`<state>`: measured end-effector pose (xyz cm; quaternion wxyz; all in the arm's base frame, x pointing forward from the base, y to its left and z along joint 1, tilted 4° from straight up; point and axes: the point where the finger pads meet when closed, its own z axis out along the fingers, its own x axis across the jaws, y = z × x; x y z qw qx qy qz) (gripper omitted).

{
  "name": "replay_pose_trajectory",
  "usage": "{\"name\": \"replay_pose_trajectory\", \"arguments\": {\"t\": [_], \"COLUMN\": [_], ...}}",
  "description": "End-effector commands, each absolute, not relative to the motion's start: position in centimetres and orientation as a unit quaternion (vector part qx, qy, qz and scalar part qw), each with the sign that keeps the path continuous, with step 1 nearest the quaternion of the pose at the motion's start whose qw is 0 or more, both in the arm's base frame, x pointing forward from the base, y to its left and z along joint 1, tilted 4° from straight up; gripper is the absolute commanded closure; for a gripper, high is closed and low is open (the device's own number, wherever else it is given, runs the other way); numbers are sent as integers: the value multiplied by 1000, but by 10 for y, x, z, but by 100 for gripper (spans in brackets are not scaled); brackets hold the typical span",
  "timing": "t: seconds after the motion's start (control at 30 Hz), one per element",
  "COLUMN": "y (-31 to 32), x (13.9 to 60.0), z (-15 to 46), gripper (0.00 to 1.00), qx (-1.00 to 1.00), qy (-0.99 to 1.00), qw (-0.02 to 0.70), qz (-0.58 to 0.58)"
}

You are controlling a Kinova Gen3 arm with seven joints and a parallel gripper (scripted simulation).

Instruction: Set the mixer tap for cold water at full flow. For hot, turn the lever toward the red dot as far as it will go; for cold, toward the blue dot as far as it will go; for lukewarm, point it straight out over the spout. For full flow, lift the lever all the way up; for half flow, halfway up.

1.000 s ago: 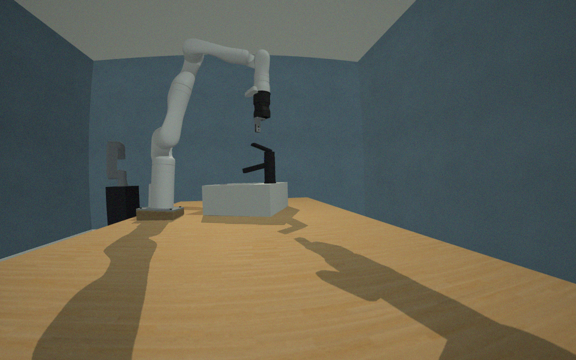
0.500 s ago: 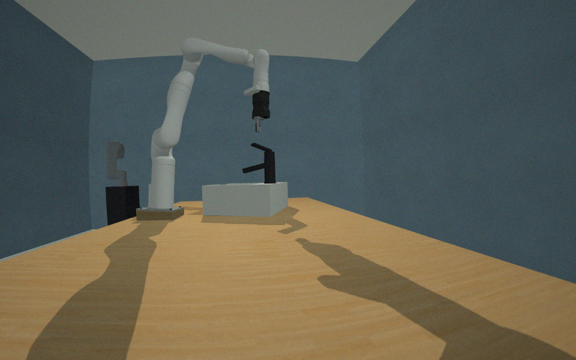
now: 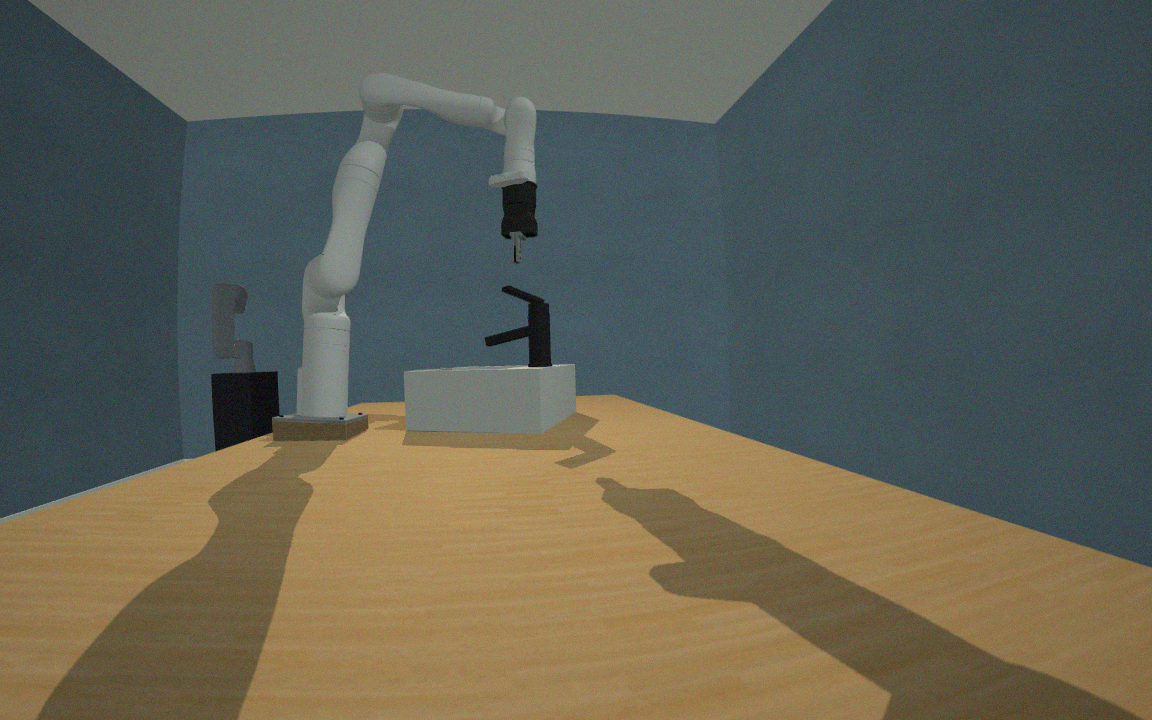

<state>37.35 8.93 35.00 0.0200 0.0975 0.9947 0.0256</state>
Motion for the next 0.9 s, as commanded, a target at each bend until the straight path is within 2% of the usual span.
{"name": "replay_pose_trajectory", "arguments": {"t": [0.0, 0.87], "y": [87, 85], "x": [374, 381], "z": [351, 354], "gripper": [100, 100], "qx": [67, -320], "qy": [997, 947], "qw": [21, 30], "qz": [27, 18]}}
